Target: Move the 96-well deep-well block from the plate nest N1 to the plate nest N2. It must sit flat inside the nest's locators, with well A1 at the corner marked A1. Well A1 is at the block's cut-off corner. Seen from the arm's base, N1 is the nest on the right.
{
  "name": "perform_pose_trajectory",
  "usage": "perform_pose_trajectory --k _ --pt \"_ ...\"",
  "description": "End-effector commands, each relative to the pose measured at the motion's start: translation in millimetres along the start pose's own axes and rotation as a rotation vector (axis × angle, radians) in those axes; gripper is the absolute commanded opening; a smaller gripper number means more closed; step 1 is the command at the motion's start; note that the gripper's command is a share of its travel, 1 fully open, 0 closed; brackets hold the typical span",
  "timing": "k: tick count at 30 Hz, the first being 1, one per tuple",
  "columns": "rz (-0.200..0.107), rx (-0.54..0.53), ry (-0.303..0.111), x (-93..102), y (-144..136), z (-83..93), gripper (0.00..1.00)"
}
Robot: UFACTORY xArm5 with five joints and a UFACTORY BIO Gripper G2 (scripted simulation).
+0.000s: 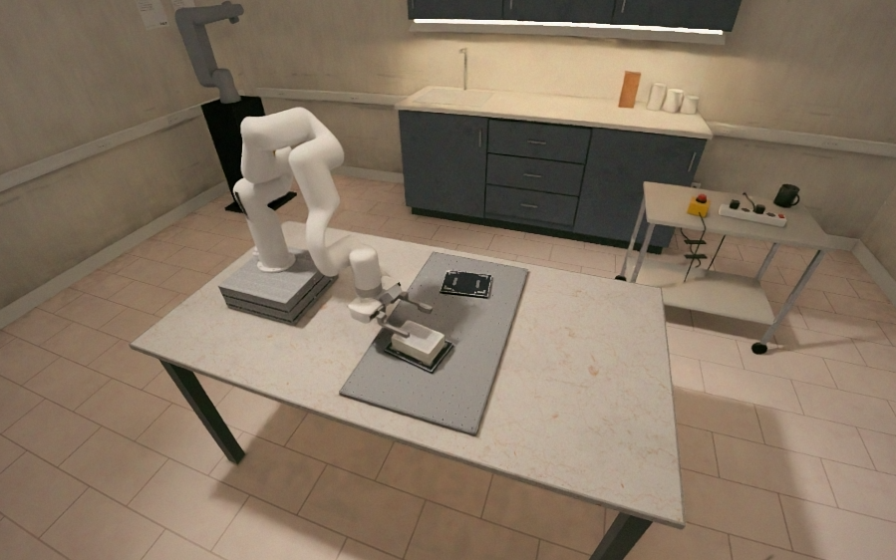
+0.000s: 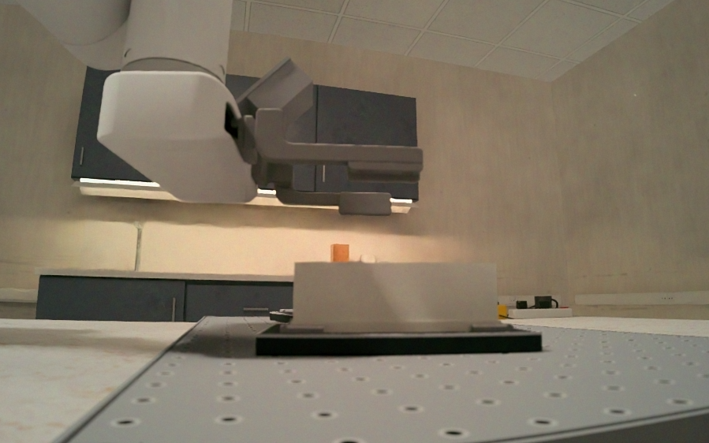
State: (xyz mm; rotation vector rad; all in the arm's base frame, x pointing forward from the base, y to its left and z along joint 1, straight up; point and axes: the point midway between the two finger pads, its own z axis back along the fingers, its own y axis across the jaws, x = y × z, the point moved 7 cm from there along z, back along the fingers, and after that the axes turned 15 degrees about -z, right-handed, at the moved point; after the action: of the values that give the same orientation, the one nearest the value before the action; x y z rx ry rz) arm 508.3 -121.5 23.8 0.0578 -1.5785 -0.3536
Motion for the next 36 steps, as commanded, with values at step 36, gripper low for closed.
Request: perform_pose_trajectory --k 36 --pt "-0.003 0.0 -0.003 -42.6 -11.5 -0.9 0.37"
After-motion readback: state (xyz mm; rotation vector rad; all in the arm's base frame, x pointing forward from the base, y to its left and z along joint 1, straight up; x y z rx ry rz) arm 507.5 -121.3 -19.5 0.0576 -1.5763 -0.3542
